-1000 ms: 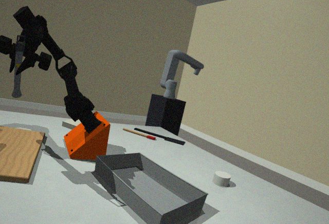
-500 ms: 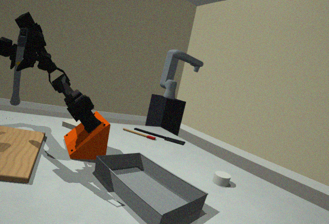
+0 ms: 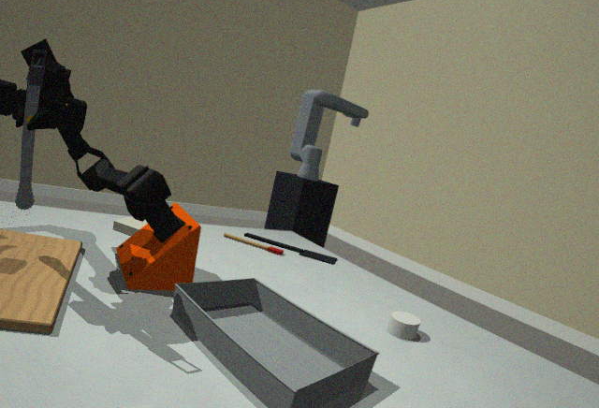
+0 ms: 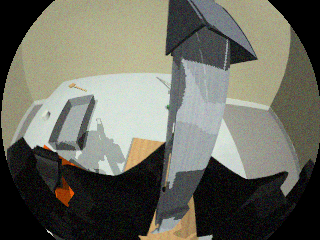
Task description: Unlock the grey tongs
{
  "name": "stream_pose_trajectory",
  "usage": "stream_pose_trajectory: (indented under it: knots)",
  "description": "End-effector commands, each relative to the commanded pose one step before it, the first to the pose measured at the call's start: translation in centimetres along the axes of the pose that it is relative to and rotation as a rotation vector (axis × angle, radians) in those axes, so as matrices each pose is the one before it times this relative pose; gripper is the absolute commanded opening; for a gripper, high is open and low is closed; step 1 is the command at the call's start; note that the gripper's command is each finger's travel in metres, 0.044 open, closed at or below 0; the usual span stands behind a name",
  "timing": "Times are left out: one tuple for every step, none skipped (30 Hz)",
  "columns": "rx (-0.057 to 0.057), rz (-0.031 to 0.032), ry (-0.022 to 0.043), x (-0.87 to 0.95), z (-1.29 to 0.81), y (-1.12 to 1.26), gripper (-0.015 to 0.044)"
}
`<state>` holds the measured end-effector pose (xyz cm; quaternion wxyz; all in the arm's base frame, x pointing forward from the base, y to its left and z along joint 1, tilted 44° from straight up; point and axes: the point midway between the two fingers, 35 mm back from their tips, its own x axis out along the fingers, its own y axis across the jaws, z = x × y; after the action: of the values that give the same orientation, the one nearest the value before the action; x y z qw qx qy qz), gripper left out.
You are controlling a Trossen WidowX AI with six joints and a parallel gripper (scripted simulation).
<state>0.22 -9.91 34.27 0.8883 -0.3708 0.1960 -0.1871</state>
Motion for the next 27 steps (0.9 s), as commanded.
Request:
stream_pose_trajectory:
  knots:
    - [0.0349, 0.01470, -0.06483, -0.080, -0.662, -0.414, -0.0150]
    - [0.0062, 0.00440, -0.01311, 0.013, -0.134, -0.076, -0.0150]
    - [0.0051, 0.00363, -0.01049, 0.013, -0.109, -0.062, -0.0150]
    - [0.0031, 0.00224, -0.00633, 0.009, -0.067, -0.038, -0.0150]
    - [0.0010, 0.00076, -0.00211, 0.003, -0.022, -0.013, -0.0150]
    - [0.0000, 0.00000, 0.00000, 0.000, 0.000, 0.000, -0.0150]
    - [0.0000, 0.00000, 0.00000, 0.000, 0.000, 0.000, -0.0150]
    - [0.0000, 0.00000, 0.00000, 0.000, 0.000, 0.000, -0.0150]
    - [0.0000, 0.00000, 0.00000, 0.000, 0.000, 0.000, -0.0150]
    - [0.0000, 0.00000, 0.00000, 0.000, 0.000, 0.000, -0.0150]
    - [0.0000, 0.00000, 0.00000, 0.000, 0.000, 0.000, -0.0150]
    - [0.0000, 0.00000, 0.00000, 0.000, 0.000, 0.000, -0.0150]
    - [0.0000, 0.00000, 0.00000, 0.000, 0.000, 0.000, -0.0150]
    - [0.0000, 0.00000, 0.00000, 0.000, 0.000, 0.000, -0.0150]
    - [0.0000, 0.00000, 0.00000, 0.000, 0.000, 0.000, -0.0150]
    - [0.0000, 0.00000, 0.00000, 0.000, 0.000, 0.000, -0.0150]
    - [0.0000, 0.00000, 0.00000, 0.000, 0.000, 0.000, -0.0150]
    - [0.0000, 0.00000, 0.00000, 0.000, 0.000, 0.000, -0.0150]
    - [0.0000, 0.00000, 0.00000, 0.000, 0.000, 0.000, -0.0150]
    - [0.0000, 0.00000, 0.00000, 0.000, 0.000, 0.000, -0.0150]
    - [0.0000, 0.00000, 0.00000, 0.000, 0.000, 0.000, -0.0150]
    - [0.0000, 0.00000, 0.00000, 0.000, 0.000, 0.000, -0.0150]
    - [0.0000, 0.00000, 0.00000, 0.000, 0.000, 0.000, -0.0150]
    - [0.0000, 0.00000, 0.00000, 0.000, 0.000, 0.000, -0.0150]
    - [0.0000, 0.00000, 0.00000, 0.000, 0.000, 0.000, -0.0150]
    - [0.0000, 0.00000, 0.00000, 0.000, 0.000, 0.000, -0.0150]
    - [0.0000, 0.00000, 0.00000, 0.000, 0.000, 0.000, -0.0150]
